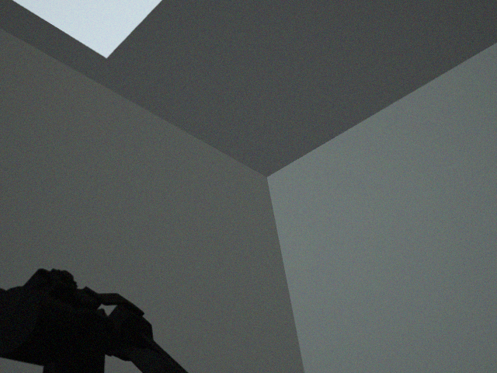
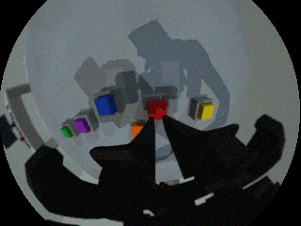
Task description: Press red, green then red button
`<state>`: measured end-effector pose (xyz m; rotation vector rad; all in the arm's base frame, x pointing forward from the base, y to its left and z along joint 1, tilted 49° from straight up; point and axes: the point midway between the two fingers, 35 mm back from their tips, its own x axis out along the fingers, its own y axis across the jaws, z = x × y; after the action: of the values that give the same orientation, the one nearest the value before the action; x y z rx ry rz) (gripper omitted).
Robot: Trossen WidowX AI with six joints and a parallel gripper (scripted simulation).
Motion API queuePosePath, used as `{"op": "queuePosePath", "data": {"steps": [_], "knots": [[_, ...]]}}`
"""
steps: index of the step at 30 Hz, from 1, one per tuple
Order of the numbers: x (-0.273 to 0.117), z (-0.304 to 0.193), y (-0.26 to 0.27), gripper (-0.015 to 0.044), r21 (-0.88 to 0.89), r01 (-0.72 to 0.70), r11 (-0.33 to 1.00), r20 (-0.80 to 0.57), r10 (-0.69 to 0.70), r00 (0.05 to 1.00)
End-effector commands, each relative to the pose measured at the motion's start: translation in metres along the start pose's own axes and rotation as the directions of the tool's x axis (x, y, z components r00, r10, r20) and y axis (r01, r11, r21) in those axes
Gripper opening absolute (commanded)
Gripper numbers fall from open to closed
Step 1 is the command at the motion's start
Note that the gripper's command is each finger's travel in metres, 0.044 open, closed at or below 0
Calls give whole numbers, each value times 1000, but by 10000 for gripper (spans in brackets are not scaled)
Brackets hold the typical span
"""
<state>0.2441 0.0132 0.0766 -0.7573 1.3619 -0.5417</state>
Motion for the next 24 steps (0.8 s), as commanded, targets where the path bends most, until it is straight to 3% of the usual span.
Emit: {"op": "queuePosePath", "data": {"steps": [1, 11, 18, 24], "knots": [[-11, 10, 22, 151, 2, -27, 1000, -4, 27, 1000], [-53, 29, 152, 400, -3, -68, 998, -19, 68, 998], [-67, 7, 251, 400, 4, -30, 1000, -3, 30, 1000], [-67, -1, 270, 400, 7, -20, 1000, 2, 20, 1000]]}}
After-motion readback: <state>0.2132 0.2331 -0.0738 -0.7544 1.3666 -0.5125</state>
